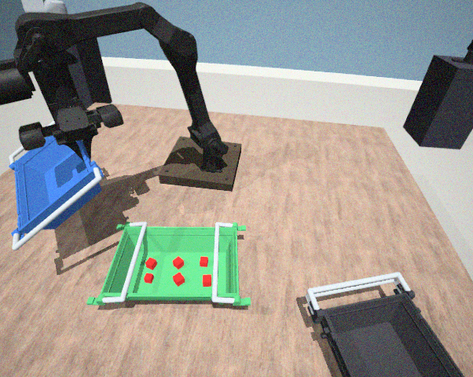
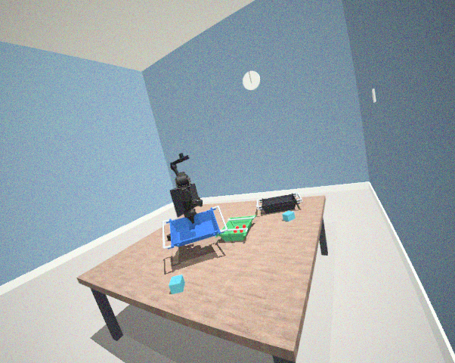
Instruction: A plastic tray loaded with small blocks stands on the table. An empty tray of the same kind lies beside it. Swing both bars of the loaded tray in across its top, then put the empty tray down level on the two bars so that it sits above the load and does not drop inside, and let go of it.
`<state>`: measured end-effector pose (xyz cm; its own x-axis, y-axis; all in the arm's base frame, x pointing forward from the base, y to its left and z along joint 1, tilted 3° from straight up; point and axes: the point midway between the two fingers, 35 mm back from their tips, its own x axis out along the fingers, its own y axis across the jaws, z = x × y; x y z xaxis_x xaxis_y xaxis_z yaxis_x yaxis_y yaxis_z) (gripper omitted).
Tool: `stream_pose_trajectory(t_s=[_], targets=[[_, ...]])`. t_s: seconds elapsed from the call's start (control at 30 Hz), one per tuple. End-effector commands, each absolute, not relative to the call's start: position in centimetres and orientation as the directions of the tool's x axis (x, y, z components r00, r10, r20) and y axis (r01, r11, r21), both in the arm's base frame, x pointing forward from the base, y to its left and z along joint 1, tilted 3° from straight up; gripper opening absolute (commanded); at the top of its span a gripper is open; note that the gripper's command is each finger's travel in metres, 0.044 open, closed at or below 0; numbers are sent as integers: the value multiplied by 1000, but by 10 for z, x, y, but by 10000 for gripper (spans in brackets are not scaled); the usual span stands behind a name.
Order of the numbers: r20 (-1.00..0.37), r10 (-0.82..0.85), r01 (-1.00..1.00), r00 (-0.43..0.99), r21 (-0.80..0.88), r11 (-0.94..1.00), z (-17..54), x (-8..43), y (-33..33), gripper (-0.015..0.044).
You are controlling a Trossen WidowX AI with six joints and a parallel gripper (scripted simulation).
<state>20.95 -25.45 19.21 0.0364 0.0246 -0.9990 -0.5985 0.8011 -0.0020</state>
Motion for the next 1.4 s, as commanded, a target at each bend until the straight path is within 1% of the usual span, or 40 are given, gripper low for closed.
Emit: stream_pose_trajectory(t_s=[0.0, 0.7, 1.37], targets=[[-999, 3, -654, 52, -32, 756, 200, 221, -243, 0], [-998, 8, -861, 58, -46, 506, 203, 273, -180, 0], [-998, 16, -974, 63, -58, 219, 207, 305, -109, 0]])
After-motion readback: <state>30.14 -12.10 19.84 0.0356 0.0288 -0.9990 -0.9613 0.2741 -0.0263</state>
